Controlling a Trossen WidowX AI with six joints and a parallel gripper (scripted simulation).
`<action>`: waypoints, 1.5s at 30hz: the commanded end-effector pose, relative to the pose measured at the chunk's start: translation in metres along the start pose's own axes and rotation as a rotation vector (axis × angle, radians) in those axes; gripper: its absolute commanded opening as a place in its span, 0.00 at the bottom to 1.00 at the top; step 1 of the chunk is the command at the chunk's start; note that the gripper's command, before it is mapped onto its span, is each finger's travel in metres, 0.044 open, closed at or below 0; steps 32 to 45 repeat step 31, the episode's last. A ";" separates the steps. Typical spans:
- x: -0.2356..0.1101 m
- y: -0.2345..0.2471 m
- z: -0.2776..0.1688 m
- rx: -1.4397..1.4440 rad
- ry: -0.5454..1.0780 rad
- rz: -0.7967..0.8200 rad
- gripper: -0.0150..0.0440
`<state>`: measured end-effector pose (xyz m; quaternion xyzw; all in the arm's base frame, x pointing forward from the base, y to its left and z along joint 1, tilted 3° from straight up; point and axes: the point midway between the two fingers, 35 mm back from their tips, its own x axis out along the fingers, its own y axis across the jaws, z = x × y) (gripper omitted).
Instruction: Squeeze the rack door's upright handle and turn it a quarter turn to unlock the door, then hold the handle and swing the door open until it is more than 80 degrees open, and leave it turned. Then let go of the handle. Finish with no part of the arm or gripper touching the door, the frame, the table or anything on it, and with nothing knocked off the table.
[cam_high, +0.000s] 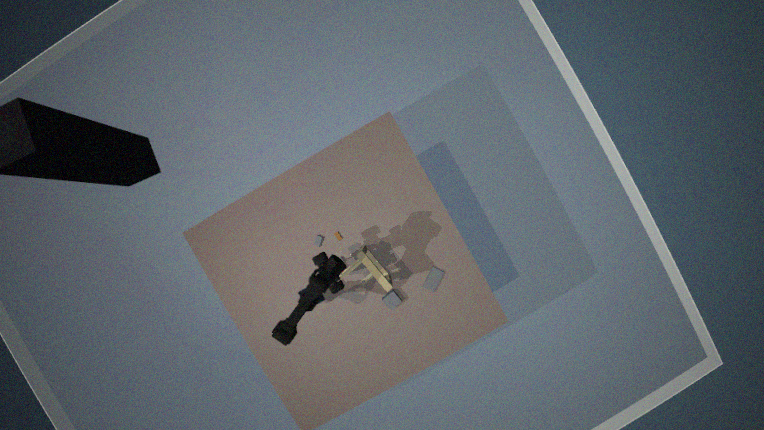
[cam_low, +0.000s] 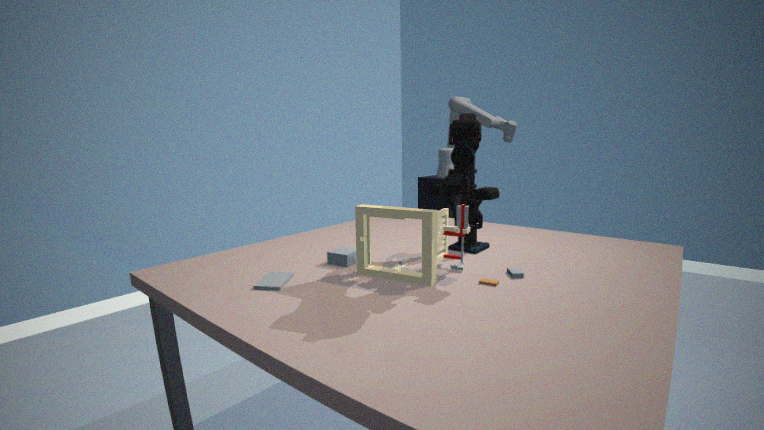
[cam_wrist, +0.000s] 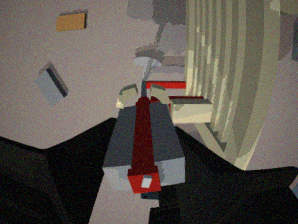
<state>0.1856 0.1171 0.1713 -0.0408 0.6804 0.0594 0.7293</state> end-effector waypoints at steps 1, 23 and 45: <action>0.000 0.000 0.000 0.005 -0.002 0.000 0.73; -0.028 0.001 0.001 0.005 -0.035 0.015 0.74; -0.039 0.000 0.001 0.005 -0.048 0.021 0.74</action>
